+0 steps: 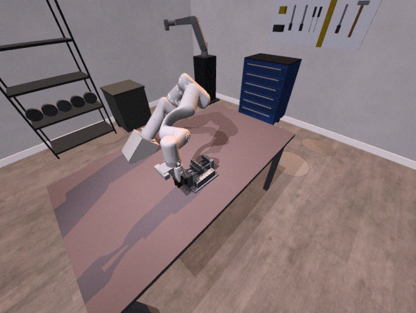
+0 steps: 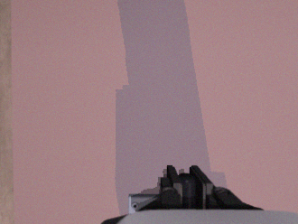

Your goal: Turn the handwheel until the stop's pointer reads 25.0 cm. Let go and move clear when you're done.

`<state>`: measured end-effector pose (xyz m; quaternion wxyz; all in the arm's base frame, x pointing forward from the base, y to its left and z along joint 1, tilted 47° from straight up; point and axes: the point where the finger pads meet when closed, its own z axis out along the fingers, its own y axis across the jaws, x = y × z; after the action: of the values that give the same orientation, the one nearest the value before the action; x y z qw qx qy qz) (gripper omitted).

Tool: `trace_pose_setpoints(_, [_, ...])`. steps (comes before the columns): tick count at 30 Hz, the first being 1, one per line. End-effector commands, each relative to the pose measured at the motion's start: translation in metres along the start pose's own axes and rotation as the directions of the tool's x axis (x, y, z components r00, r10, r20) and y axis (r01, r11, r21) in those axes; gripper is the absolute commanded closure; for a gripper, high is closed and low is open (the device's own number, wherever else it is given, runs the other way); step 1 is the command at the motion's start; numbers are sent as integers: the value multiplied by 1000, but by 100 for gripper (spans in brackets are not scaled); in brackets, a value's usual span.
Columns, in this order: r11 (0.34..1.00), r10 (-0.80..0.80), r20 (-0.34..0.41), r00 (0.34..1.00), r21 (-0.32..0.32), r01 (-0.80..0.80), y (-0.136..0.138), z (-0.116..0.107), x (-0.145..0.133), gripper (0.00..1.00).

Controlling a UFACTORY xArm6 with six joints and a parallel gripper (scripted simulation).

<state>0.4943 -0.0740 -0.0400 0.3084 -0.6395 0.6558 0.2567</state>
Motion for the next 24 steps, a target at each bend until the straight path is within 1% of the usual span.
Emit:
trace_pose_setpoints(1, [1000,0,0,1000,0,0,5,-7,0,94])
trace_pose_setpoints(9, [1000,0,0,1000,0,0,13,-12,0,94])
trace_pose_setpoints(24, [1000,0,0,1000,0,0,25,-14,0,94])
